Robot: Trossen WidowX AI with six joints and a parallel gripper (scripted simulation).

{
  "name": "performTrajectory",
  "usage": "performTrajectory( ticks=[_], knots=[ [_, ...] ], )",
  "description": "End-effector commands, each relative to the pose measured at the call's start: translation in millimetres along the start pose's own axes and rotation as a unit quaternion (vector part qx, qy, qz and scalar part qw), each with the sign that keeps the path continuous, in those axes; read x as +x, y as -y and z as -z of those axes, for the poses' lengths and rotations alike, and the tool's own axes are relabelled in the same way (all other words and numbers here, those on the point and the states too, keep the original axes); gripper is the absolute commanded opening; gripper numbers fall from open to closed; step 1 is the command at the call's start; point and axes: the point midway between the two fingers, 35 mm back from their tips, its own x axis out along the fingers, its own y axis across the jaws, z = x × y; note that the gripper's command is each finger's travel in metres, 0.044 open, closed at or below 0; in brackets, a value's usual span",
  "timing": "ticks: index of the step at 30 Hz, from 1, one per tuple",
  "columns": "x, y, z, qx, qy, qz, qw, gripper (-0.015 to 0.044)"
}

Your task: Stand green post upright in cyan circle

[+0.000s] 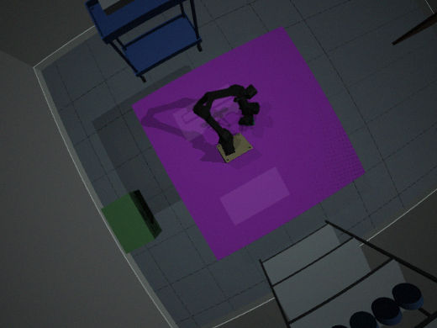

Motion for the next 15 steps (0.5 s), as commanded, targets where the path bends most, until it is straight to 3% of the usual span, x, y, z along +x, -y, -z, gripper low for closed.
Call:
performTrajectory(
  ticks=[1, 15],
  knots=[
    [-0.7, 0.1, -1.0, 0.007, 0.017, -0.001, 1.0, 0.0023],
    [-3.0, -1.0, -2.2, 0.019, 0.064, -0.006, 0.998, 0.0023]
  ],
)
